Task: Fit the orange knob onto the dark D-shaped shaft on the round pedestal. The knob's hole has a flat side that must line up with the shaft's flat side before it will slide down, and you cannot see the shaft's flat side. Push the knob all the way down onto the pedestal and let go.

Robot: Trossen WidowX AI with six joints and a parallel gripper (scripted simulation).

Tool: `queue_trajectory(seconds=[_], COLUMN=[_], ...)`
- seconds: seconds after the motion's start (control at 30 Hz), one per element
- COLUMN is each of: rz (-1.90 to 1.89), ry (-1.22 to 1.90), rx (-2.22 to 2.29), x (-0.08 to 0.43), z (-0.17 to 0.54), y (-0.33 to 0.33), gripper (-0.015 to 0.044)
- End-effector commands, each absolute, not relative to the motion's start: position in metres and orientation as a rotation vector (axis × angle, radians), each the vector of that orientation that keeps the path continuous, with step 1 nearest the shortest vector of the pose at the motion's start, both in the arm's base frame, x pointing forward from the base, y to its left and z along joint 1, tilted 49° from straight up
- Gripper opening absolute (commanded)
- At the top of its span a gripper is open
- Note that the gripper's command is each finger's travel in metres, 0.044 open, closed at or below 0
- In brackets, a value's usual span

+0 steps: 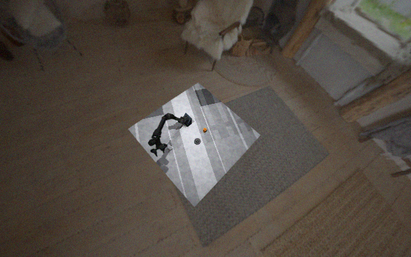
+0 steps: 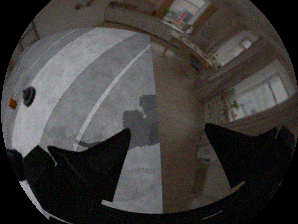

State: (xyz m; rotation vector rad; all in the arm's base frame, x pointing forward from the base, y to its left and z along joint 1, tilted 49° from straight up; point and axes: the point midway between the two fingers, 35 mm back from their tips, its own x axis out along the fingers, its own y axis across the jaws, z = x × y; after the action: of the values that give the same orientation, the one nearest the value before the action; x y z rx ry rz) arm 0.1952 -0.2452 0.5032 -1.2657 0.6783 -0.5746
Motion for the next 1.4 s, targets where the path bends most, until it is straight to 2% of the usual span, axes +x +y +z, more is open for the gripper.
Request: queue_trajectory(seconds=[0.0,0.37,0.67,1.0,1.37], rz=[-0.449,-0.215,-0.033,-0.093,-0.363], ry=[0.671,0.835,1.021,1.330,1.522], rx=[-1.027,-0.585,-0.411,-0.304,-0.445], x=[0.248,0.351,0.394,0.385,0.309], z=[0.452,0.323,0.224,0.115,0.014], y=[-0.241,-0.186,-0.093,0.008,0.104], gripper=[0.0440,0.0440,0.0440,0.0440,0.0440])
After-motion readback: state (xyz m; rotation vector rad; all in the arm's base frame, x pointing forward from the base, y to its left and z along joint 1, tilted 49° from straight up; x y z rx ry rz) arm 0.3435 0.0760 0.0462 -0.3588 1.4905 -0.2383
